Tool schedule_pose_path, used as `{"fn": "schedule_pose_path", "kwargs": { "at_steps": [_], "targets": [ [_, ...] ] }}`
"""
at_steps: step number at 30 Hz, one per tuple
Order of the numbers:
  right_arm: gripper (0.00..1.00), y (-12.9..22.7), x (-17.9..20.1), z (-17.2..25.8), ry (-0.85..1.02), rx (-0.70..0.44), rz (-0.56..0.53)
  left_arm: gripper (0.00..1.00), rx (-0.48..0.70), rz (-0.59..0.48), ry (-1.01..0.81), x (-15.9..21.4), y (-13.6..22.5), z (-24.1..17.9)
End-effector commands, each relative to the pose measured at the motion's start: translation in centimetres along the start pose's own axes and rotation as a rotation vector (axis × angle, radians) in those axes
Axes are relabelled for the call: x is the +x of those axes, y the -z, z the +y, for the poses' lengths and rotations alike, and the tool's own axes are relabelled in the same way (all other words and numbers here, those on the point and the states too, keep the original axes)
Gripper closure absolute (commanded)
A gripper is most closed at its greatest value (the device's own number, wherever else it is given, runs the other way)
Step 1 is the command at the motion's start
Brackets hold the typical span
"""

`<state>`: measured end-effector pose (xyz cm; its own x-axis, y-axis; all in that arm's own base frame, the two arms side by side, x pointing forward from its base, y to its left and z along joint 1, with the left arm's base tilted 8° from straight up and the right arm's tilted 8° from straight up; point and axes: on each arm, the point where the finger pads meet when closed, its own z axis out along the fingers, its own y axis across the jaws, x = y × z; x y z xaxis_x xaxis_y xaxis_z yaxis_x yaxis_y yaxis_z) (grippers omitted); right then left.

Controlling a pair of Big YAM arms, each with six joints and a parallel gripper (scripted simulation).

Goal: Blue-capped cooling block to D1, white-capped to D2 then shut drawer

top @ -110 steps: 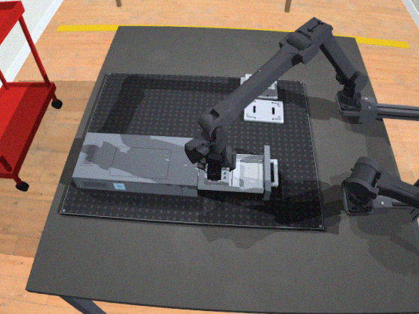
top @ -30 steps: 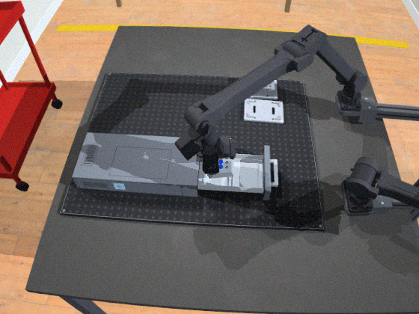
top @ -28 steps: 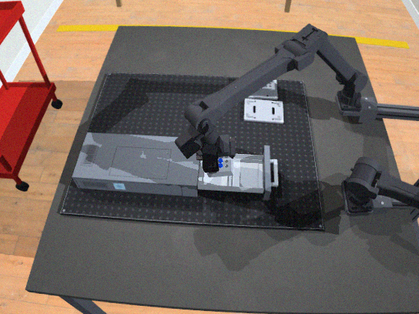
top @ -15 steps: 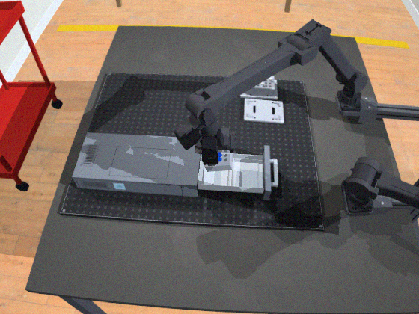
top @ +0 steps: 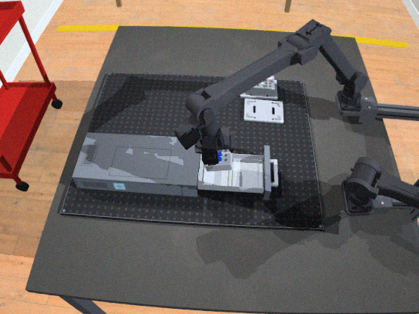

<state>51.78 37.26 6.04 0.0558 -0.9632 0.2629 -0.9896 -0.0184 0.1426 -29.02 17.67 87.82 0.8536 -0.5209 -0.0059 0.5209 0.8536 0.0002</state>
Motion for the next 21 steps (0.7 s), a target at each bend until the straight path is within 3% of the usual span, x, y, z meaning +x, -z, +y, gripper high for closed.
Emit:
{"fn": "schedule_pose_path", "kwargs": {
  "at_steps": [1, 13, 14, 21],
  "targets": [
    [1.00, 9.7, 0.9, 2.1, -0.053, 0.008, -0.013, 1.00, 0.001, 0.034, -0.008, 2.3, -0.8, -0.2],
    [1.00, 9.2, 3.6, 3.6, -0.368, 0.018, -0.068, 1.00, 0.001, 0.034, -0.008, 2.3, -0.8, -0.2],
    [1.00, 9.5, 3.9, 3.7, -0.424, 0.084, -0.155, 1.00, 0.001, 0.034, -0.008, 2.3, -0.8, -0.2],
    [1.00, 10.9, 5.4, 4.0, -0.555, 0.085, -0.172, 1.00, 0.001, 0.034, -0.008, 2.3, -0.8, -0.2]
  ]
}}
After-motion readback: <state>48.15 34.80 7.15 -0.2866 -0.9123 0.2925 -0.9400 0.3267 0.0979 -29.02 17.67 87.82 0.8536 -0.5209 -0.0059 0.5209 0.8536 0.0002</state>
